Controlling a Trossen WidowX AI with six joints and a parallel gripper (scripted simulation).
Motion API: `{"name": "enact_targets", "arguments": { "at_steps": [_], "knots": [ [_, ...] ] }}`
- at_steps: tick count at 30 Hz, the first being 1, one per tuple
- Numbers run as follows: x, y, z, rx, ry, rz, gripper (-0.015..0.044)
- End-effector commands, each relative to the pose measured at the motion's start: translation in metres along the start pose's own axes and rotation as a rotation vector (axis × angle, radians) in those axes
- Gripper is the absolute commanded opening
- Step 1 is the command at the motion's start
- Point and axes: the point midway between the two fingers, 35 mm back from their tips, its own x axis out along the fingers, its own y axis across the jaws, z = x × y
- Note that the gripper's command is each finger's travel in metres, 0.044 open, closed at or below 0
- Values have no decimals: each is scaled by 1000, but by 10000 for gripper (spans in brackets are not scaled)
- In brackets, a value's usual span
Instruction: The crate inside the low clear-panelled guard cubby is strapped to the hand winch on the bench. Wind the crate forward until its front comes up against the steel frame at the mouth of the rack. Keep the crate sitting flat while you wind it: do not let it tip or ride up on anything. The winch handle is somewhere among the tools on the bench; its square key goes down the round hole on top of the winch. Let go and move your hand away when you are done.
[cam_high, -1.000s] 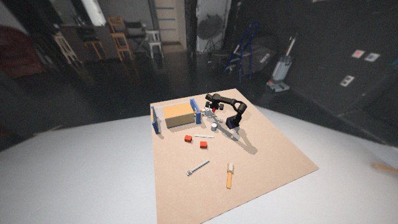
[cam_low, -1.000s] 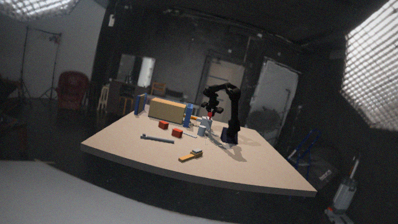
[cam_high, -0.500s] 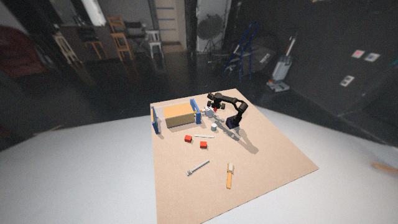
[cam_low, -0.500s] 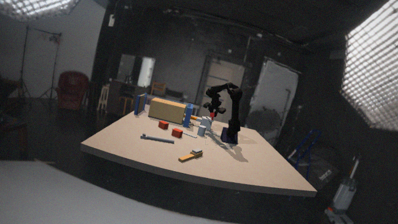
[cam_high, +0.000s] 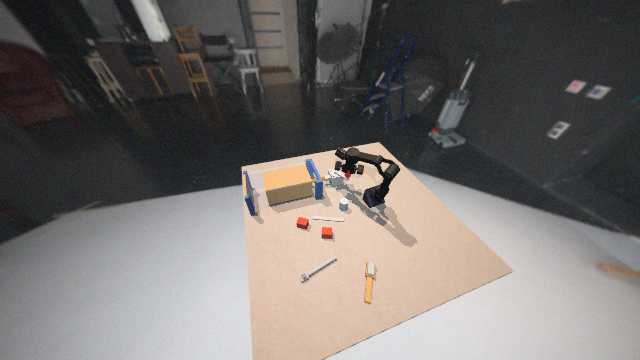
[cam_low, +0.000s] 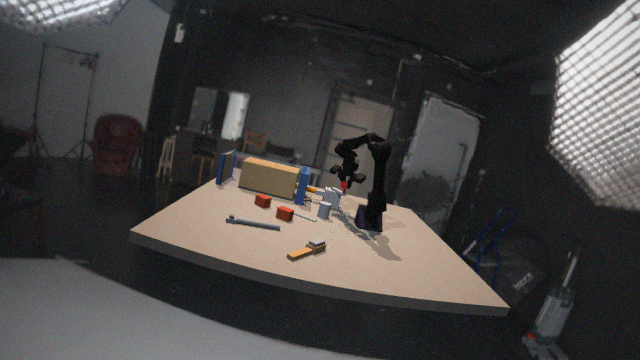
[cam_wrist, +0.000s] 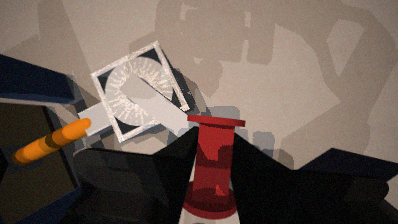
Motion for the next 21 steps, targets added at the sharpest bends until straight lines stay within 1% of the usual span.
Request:
{"name": "enact_targets", "arguments": {
  "at_steps": [1, 21],
  "knots": [
    [8, -7, 14, 14, -31, -24, 0],
    [17, -12, 37, 14, -33, -24, 0]
  ]
}}
